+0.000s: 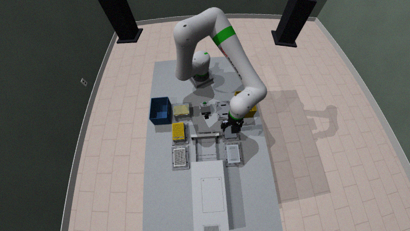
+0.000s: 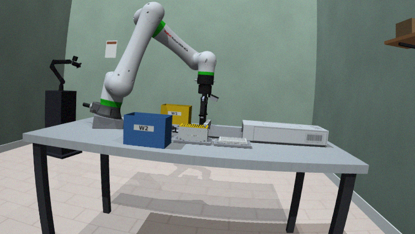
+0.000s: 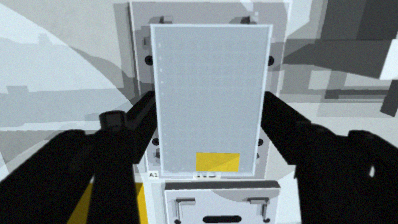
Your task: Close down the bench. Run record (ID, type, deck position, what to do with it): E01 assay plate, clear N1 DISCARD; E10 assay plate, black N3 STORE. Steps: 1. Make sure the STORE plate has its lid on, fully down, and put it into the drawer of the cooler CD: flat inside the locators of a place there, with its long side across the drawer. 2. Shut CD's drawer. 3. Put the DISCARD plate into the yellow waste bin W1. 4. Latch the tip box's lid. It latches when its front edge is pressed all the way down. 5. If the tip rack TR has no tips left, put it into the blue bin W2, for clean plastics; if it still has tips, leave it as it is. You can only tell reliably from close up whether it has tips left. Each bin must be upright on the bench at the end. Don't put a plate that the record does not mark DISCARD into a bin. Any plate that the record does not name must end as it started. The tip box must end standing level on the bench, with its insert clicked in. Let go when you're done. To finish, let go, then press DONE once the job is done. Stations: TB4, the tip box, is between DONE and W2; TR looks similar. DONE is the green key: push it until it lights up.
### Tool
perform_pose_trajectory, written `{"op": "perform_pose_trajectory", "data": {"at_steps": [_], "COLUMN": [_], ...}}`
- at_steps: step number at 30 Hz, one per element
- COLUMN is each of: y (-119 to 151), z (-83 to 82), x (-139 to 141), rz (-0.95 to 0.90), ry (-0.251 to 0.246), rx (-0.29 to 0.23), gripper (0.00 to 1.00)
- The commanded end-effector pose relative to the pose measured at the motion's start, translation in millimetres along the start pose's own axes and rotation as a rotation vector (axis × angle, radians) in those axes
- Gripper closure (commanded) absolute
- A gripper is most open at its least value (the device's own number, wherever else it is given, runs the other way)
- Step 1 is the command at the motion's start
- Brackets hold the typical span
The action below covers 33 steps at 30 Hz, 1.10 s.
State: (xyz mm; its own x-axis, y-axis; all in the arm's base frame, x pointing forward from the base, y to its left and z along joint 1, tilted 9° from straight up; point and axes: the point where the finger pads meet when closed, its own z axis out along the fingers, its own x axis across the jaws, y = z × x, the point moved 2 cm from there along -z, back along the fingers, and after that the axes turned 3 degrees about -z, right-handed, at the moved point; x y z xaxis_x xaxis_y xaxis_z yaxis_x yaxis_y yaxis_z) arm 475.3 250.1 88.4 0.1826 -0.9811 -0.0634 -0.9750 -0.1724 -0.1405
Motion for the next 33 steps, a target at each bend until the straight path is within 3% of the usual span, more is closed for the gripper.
{"op": "perform_pose_trajectory", "data": {"at_steps": [1,7,8,33], "y": [-0.6,-0.6,-0.6,-0.6], "z": [-1.0,-1.3,-1.3,-2.9], "x": [-0.2,-0.2,-0.2,-0.2], "rz": [0.0,0.0,0.0,0.0], "ry": [0.0,0.0,0.0,0.0], "rx": [0.002,0.002,0.002,0.002], "gripper": [0.39,0.41,0.9,0.9]}}
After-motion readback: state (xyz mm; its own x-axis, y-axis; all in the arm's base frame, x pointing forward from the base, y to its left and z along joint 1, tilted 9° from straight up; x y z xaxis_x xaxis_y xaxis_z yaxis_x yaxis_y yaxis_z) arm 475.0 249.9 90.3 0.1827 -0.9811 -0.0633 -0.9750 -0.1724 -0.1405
